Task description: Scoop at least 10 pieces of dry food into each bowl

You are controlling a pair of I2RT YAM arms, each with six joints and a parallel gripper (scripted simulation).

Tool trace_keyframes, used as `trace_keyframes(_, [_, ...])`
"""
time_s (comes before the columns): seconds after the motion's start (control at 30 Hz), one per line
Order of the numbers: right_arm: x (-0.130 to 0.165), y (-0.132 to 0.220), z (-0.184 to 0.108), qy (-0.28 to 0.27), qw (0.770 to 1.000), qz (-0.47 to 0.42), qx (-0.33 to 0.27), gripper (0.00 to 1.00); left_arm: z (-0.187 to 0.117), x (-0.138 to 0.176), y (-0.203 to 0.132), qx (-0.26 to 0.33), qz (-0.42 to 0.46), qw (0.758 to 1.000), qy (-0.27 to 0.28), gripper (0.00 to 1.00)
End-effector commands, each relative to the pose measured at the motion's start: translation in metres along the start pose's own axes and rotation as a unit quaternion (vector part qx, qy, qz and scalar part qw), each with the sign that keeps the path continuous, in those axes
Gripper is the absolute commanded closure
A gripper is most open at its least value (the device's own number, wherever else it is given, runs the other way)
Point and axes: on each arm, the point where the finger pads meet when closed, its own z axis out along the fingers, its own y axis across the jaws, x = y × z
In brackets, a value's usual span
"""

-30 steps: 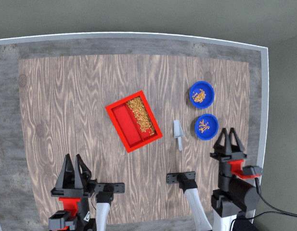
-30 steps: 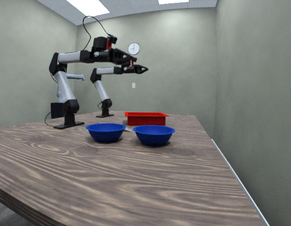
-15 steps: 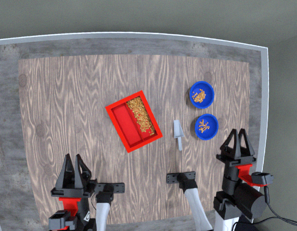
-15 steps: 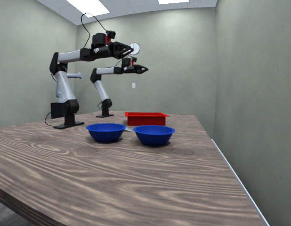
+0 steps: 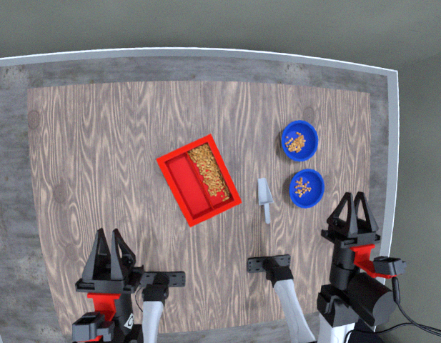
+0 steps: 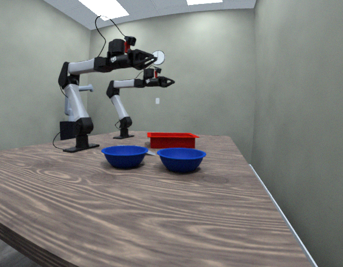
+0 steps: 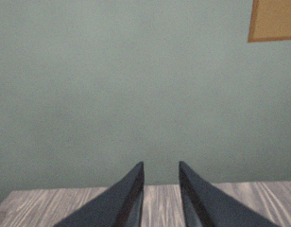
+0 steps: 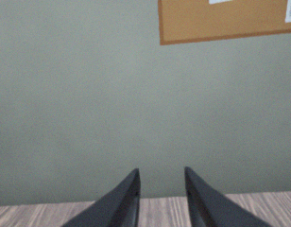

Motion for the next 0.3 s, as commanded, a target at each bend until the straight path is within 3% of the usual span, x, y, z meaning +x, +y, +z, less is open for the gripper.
trace_keyframes(0.0, [0.003,-0.002,-0.007,0.011,1.000,-0.004,0.005,0.67,-0.011,-0.027,0.004,-0.008,-0.006,1.000,-0.027,0.73])
trace_keyframes(0.07, [-0.014,-0.003,-0.004,-0.013,1.000,-0.004,0.006,0.67,-0.011,-0.027,0.004,-0.008,-0.006,1.000,-0.027,0.73])
trace_keyframes(0.27, [-0.014,-0.003,-0.004,-0.013,1.000,-0.004,0.006,0.67,-0.011,-0.027,0.004,-0.008,-0.006,1.000,-0.027,0.73])
